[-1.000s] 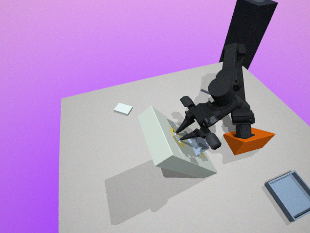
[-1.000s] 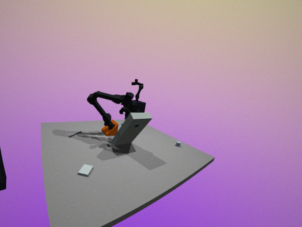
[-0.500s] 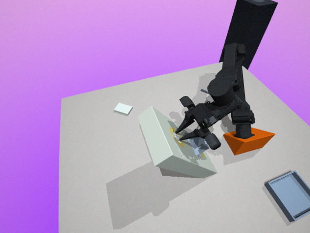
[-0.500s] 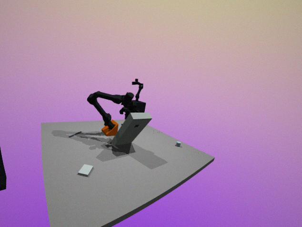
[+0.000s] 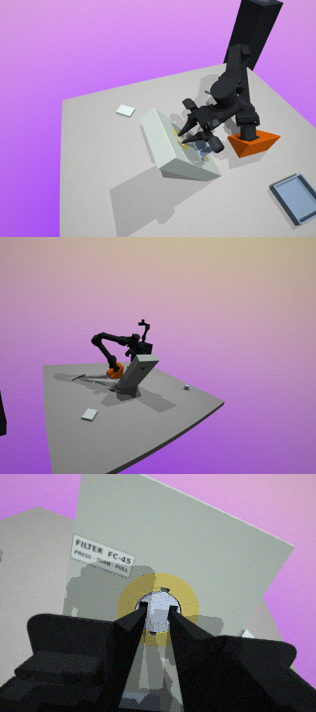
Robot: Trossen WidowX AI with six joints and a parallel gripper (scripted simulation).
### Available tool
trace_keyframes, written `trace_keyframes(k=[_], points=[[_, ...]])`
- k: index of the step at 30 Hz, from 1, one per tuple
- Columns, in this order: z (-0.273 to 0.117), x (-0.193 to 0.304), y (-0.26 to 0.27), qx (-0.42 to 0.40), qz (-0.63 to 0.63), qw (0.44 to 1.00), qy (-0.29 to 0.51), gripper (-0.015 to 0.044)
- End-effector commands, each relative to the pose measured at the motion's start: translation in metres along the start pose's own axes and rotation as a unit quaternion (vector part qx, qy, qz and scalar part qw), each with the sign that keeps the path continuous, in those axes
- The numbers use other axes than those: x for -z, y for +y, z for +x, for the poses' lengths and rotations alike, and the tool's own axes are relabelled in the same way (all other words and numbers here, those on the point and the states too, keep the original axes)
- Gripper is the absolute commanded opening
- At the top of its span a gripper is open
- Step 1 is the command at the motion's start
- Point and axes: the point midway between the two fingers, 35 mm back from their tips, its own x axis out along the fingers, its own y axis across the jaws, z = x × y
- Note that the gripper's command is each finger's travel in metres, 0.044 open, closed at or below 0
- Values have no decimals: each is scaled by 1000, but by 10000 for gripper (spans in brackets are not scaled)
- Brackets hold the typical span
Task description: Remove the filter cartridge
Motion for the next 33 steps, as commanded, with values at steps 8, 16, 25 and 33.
trace_keyframes(k=[8,16,25,33], points=[[7,0,1,-2,-2,1000,0,117],[11,0,1,-2,-1,1000,-1,117],[14,0,1,-2,-1,1000,-1,117],[11,0,0,2,-3,1000,-1,77]])
